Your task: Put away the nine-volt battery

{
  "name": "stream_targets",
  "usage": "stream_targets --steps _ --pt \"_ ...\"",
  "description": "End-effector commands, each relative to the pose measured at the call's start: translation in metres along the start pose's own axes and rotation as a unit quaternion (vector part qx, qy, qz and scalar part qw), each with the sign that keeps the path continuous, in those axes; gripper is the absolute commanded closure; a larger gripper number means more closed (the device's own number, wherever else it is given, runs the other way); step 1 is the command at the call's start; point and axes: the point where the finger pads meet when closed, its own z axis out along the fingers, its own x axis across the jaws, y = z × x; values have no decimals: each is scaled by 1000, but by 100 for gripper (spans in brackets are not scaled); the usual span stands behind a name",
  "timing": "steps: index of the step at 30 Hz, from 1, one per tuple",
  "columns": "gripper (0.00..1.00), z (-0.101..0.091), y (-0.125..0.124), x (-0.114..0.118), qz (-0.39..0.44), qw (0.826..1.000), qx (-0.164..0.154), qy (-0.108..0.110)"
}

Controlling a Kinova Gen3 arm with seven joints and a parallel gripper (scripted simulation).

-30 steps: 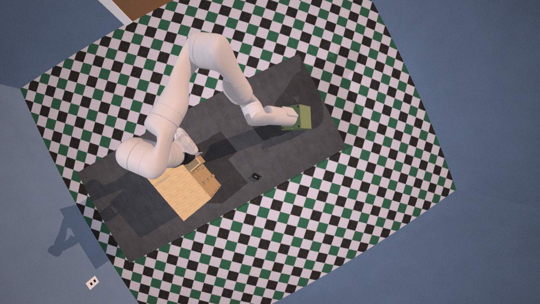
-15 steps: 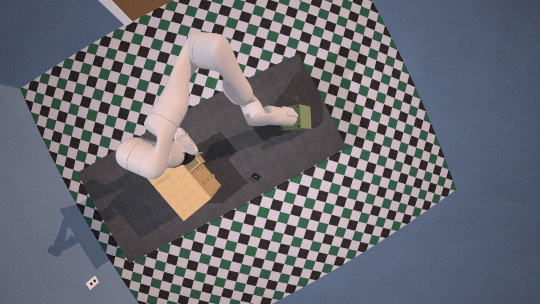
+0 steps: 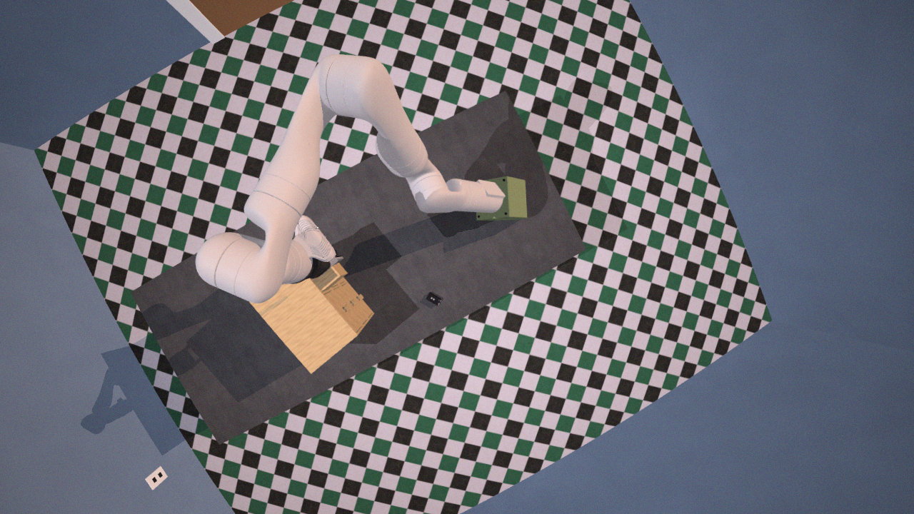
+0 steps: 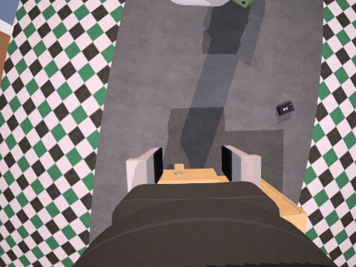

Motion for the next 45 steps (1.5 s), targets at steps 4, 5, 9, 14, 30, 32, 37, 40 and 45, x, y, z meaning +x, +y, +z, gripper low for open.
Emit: stream_targets --steps 4,5,9,14,30,32,37,40,45 --pt "0 0 0 0 0 1000 -1 0" --pt "0 0 0 0 0 1000 -1 0" --pt "0 0 0 0 0 1000 -1 0" --pt "0 0 0 0 0 1000 -1 0" --pt "0 0 0 0 0 1000 -1 0" --pt "0 0 0 0 0 1000 -1 0" --pt "0 0 0 0 0 1000 -1 0" --pt "0 0 -1 0 0 1000 -1 0" --pt "0 9 -14 -2 0 1000 -1 0"
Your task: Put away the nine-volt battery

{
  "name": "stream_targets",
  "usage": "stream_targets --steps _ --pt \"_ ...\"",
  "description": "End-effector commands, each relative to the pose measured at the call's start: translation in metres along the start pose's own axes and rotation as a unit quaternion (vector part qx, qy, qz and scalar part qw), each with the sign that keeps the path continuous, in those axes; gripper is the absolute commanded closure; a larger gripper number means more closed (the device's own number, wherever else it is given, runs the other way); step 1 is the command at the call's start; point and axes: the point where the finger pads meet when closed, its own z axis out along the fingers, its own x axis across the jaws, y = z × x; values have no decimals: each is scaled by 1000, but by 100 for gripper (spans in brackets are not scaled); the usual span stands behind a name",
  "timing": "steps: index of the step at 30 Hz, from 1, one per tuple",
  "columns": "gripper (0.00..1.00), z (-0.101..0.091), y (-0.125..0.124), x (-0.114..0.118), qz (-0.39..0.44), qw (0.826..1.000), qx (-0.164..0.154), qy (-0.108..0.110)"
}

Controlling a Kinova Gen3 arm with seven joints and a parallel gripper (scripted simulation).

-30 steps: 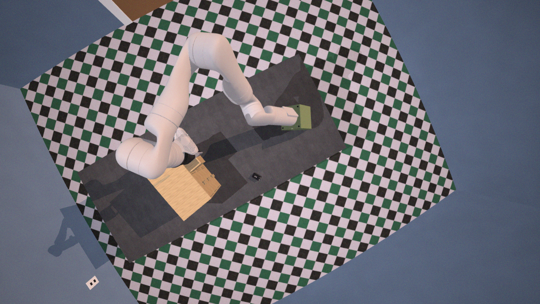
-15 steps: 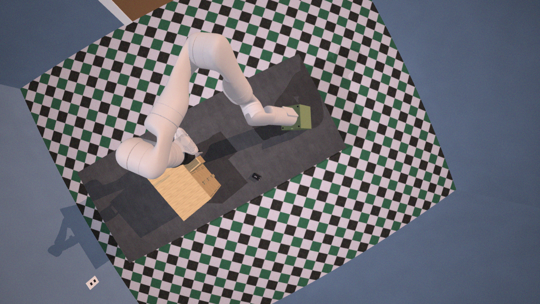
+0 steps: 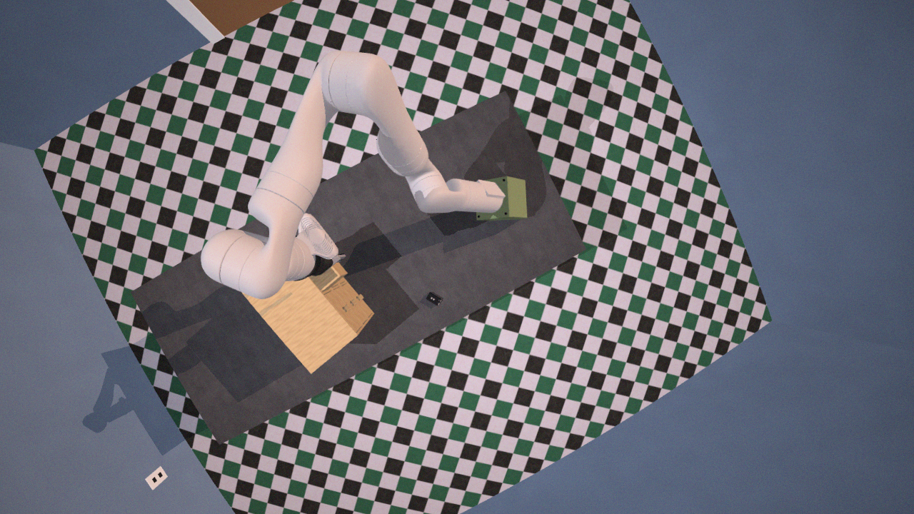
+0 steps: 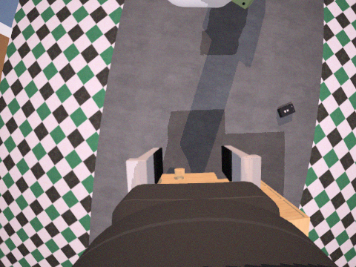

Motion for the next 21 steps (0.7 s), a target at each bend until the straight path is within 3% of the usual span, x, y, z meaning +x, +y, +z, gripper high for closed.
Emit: stream_targets --steps 1,5,7,16,21 --pt "0 5 -13 -2 -3 1000 -3 -1" --pt "0 23 -38 -6 -3 1000 -3 -1" --pt "0 23 -38 -6 -3 1000 -3 -1" --pt "0 70 -107 -18 -3 1000 -3 -1" --pt "0 81 -124 -21 -3 1000 -3 -1"
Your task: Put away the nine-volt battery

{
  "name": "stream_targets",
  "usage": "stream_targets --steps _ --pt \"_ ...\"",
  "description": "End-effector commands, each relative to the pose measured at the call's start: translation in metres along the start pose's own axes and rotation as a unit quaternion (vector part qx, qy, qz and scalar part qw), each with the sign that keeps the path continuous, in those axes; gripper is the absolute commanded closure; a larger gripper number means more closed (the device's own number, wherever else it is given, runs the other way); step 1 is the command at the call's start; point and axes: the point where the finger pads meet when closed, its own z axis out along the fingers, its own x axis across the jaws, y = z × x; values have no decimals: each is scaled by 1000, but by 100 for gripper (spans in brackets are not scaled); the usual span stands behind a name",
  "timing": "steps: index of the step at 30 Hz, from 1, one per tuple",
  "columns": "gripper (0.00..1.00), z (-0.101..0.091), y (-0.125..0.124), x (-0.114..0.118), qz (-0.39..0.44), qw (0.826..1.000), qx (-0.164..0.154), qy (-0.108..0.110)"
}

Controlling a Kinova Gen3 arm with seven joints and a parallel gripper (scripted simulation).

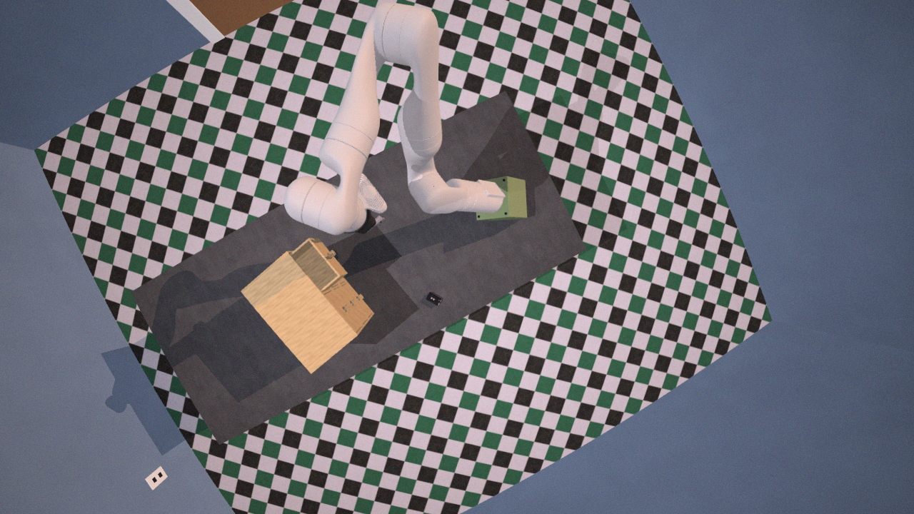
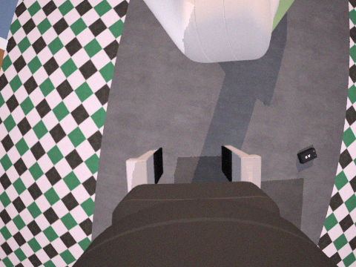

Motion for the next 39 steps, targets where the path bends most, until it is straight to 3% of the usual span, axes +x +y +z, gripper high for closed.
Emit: stream_targets --steps 1,8,13,18,20,32,35,39 --pt "0 0 -8 -2 -1 1000 -12 1" --pt "0 1 -8 -2 -1 1000 -14 1" --pt "0 9 -3 -2 -1 999 -37 1" --pt "0 26 10 -2 -1 996 -92 1" --pt "0 26 10 -2 -1 996 -92 1" --pt "0 82 51 -2 0 965 -261 1" --pt "0 91 58 -2 -1 958 -288 1" --pt "0 95 61 -2 0 954 -300 1"
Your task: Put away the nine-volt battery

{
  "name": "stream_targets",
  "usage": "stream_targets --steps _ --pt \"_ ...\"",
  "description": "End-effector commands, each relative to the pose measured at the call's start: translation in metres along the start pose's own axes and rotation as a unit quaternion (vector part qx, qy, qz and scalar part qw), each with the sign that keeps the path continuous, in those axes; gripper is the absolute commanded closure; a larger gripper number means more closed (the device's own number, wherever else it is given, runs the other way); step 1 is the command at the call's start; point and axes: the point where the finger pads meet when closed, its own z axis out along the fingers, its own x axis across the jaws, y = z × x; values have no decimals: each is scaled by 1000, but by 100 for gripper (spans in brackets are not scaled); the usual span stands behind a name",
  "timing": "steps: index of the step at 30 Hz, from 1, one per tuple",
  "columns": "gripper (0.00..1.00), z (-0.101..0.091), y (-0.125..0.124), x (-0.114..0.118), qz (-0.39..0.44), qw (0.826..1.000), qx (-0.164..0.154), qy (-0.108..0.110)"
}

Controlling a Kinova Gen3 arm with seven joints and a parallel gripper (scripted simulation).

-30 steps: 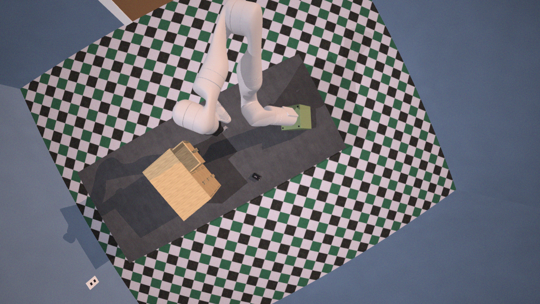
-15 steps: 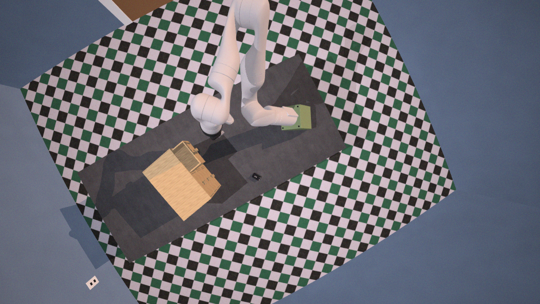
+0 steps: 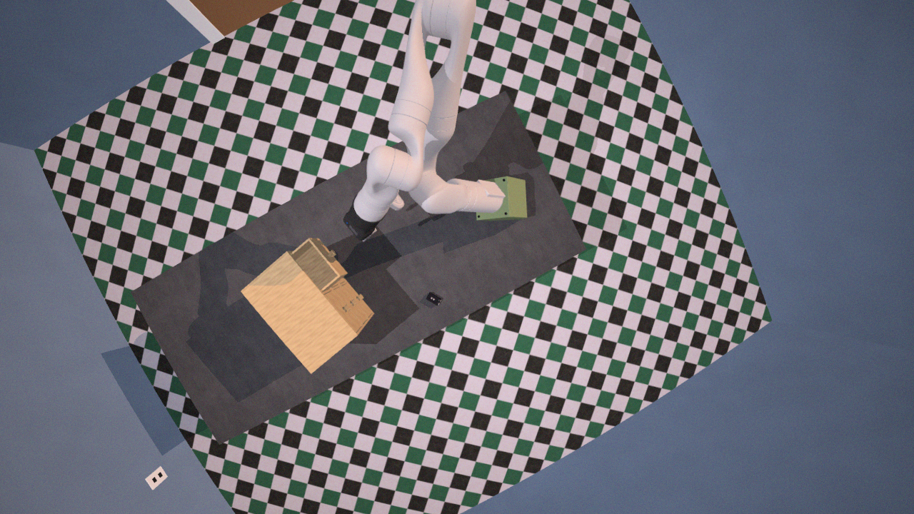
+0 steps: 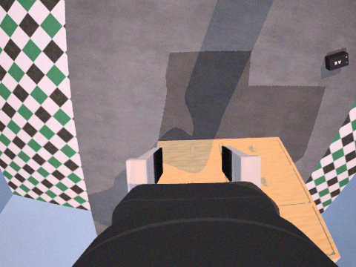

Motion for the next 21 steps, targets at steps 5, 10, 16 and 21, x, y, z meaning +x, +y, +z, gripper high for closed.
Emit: stream_targets --steps 5,10,16,21 --pt "0 7 -2 -1 1 1000 -23 -1" --pt "33 7 -2 -1 1 1000 -24 -1" --pt "33 7 -2 -1 1 1000 -24 -1" --pt "33 7 -2 -1 1 1000 -24 -1"
